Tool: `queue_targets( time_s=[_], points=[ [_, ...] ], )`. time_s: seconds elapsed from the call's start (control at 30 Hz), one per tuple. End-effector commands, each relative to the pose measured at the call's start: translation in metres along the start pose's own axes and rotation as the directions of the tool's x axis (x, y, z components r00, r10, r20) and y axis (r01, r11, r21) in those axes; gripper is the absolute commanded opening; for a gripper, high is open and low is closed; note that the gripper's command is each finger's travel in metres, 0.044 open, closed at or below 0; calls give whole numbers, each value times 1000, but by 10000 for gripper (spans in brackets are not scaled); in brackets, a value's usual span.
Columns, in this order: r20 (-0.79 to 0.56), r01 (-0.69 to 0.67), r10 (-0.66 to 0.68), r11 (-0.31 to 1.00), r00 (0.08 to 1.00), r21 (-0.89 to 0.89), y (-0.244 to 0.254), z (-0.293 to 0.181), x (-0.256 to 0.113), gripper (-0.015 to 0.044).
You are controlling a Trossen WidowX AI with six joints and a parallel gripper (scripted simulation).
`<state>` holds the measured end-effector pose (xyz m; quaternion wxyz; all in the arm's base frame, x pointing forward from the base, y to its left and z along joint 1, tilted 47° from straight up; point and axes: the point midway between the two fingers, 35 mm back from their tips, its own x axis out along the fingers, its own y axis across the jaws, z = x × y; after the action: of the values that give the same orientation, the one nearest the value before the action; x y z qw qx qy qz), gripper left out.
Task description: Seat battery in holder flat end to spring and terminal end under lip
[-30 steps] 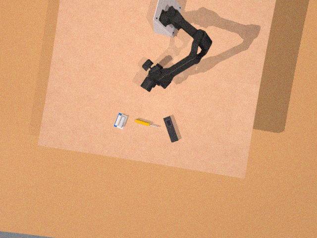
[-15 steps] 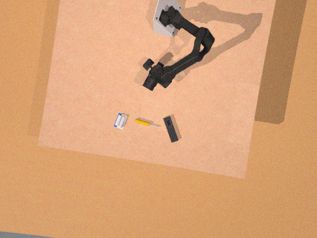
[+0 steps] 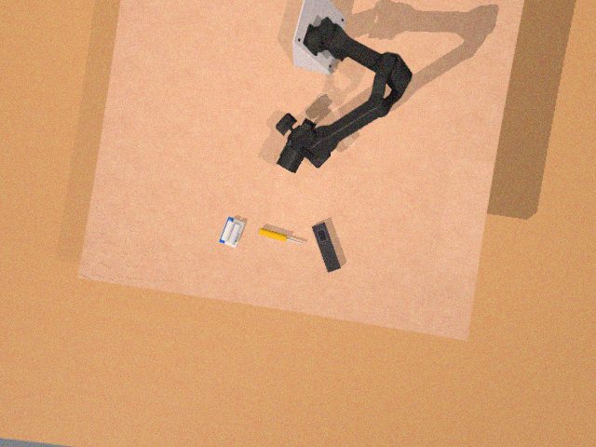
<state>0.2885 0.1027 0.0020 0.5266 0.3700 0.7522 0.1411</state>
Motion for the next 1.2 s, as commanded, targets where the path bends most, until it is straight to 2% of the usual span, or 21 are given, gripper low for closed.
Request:
queue_targets(
  time_s=[0.0,0.2,0.33,0.8,0.87,1.13,1.17],
  points=[
    [1,0,0,1000,1000,2,0,-1,0,69],
    [1,0,0,1000,1000,2,0,-1,0,69],
    [1,0,0,1000,1000,2,0,-1,0,171],
    [2,0,0,1000,1000,-2,-1,-2,-15,171],
    [0,-2,2,1000,1000,4,-1,-3,-18,223],
    [3,3,-3,1000,1000,-1,-6,-10,-86,433],
    [3,3,-3,1000,1000,-1,-7,-10,-87,440]
  ],
)
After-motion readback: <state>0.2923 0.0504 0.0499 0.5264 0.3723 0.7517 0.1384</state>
